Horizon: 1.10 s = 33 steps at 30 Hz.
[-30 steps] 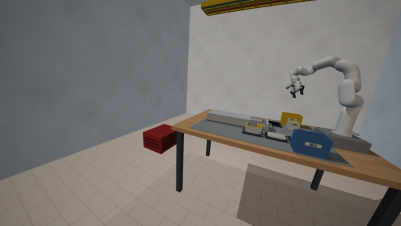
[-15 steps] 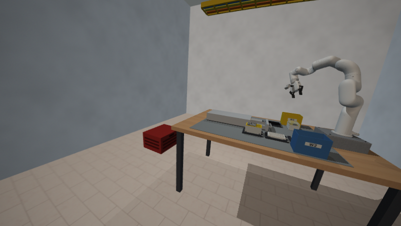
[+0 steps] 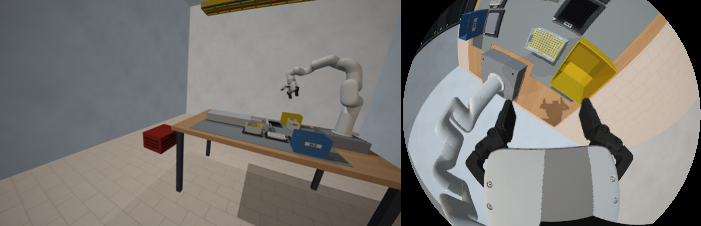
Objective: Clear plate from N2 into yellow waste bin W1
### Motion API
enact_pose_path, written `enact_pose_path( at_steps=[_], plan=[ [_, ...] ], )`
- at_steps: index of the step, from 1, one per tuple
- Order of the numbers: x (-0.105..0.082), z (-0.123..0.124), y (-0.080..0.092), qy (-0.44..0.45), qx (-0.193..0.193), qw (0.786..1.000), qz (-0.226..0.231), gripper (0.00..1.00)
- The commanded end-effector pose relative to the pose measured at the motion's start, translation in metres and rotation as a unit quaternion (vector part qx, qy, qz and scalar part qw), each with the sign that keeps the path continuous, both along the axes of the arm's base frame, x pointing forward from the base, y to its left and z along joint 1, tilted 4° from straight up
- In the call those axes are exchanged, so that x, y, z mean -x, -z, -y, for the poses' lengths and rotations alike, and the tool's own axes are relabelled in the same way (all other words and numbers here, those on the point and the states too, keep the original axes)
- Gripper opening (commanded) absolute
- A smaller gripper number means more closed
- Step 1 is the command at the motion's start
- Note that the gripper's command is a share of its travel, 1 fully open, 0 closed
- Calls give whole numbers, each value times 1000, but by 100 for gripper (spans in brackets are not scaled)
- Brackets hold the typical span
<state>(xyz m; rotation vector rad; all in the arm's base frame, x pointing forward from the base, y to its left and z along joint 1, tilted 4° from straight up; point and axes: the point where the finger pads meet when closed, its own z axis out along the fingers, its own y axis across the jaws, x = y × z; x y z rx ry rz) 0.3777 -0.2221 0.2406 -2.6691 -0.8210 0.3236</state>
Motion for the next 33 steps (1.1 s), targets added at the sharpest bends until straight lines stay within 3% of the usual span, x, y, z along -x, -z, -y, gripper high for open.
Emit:
enact_pose_path(
  at_steps=[1, 9, 33],
  plan=[
    [-10, -14, 3, 7, 14, 1000, 2, 100],
    [-24, -40, 12, 34, 55, 998, 4, 100],
    [-51, -112, 33, 87, 120, 989, 26, 100]
  ],
)
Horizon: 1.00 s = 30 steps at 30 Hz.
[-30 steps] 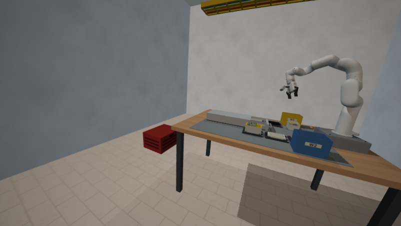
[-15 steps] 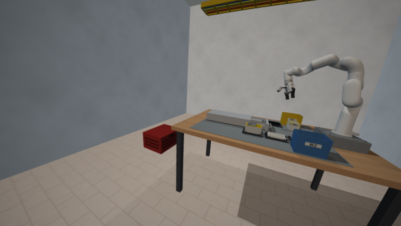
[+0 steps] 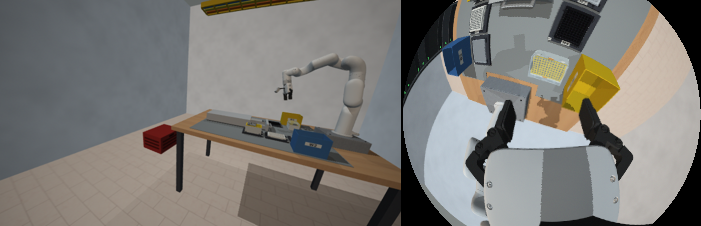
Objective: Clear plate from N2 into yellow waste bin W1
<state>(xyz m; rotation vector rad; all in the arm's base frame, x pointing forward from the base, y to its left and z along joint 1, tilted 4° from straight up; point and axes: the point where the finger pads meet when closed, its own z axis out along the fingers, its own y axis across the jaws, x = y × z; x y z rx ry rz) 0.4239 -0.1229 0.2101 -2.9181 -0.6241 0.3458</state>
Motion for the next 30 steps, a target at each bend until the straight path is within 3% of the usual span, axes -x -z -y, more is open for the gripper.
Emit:
enact_pose_path(
  at_steps=[1, 30],
  plan=[
    [-6, -18, 3, 17, 21, 1000, 12, 100],
    [-17, -106, 25, 74, 70, 993, 56, 100]
  ],
)
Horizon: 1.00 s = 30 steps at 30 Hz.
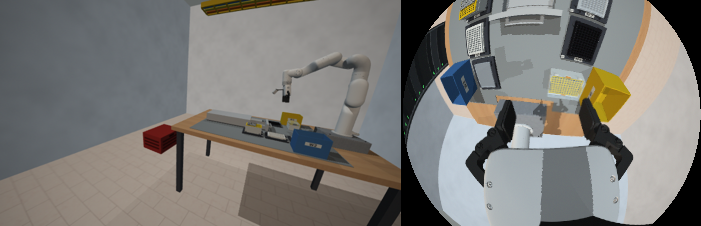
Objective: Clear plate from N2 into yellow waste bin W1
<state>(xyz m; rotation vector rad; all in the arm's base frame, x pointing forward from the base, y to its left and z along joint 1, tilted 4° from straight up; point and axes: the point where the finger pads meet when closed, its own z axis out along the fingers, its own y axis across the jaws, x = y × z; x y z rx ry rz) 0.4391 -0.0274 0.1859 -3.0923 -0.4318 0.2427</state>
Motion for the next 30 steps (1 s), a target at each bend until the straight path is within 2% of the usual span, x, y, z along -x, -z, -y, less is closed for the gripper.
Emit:
enact_pose_path(
  at_steps=[1, 11, 17, 24, 30],
  plan=[
    [-2, -15, 2, 7, 7, 1000, 9, 100],
    [1, -57, 11, 35, 22, 998, 37, 100],
    [2, -69, 13, 49, 26, 997, 51, 100],
    [8, -99, 20, 63, 29, 995, 66, 100],
    [8, -101, 20, 63, 29, 995, 66, 100]
  ],
)
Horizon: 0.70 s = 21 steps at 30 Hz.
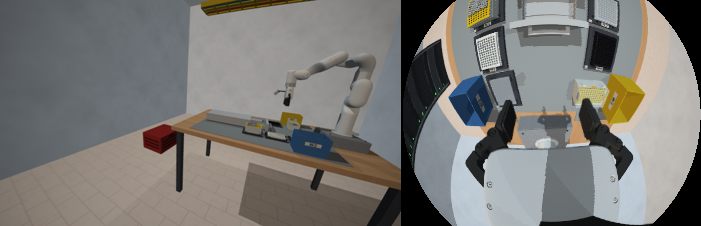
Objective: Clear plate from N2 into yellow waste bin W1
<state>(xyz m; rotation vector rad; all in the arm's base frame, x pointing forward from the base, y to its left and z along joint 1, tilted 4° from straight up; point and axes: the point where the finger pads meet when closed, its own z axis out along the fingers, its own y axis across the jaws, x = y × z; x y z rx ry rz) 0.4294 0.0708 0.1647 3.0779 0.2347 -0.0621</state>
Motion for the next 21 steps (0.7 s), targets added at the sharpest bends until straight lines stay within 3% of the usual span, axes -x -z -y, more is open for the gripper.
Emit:
enact_pose_path(
  at_steps=[1, 12, 19, 21],
  plan=[
    [-1, -2, -1, 2, 1, 1000, 4, 100],
    [-1, -2, -1, 2, 1, 1000, 4, 100],
    [-29, 16, 10, 3, 1, 1000, 4, 100],
    [-29, 16, 10, 3, 1, 1000, 4, 100]
  ],
)
